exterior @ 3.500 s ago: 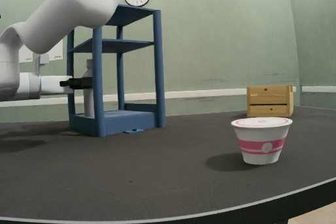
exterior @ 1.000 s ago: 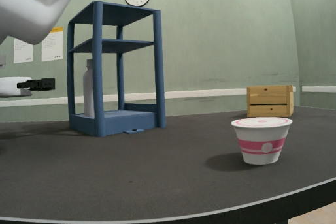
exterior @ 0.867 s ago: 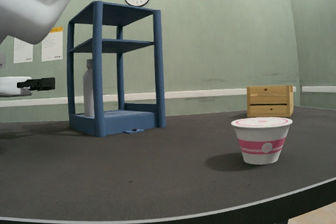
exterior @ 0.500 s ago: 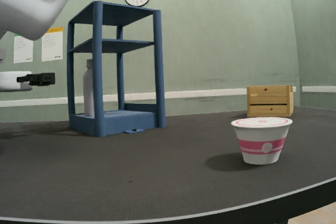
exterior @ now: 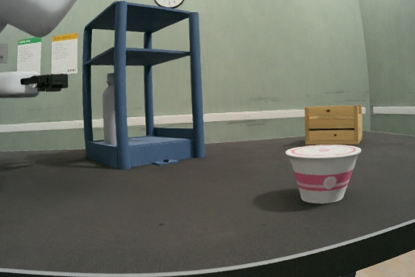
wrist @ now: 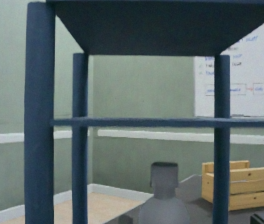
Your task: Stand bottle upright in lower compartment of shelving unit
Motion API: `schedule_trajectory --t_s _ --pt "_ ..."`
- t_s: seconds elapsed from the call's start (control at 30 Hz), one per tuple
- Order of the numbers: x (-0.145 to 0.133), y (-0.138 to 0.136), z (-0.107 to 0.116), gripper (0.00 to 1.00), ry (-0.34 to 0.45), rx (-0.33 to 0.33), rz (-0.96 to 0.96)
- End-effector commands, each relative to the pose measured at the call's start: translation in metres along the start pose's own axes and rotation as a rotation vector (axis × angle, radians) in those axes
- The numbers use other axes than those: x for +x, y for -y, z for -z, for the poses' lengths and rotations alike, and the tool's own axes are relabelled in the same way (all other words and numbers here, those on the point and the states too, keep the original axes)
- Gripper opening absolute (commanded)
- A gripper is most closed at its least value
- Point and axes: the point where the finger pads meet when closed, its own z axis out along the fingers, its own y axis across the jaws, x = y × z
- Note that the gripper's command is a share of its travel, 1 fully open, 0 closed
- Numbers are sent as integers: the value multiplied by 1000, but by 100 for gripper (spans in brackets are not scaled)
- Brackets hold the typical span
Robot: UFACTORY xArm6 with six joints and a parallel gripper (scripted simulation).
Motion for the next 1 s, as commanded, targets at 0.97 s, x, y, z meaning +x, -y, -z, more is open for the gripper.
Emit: schedule_trajectory --t_s 0.97 --pt "48 0 0 100 2 0 -1"
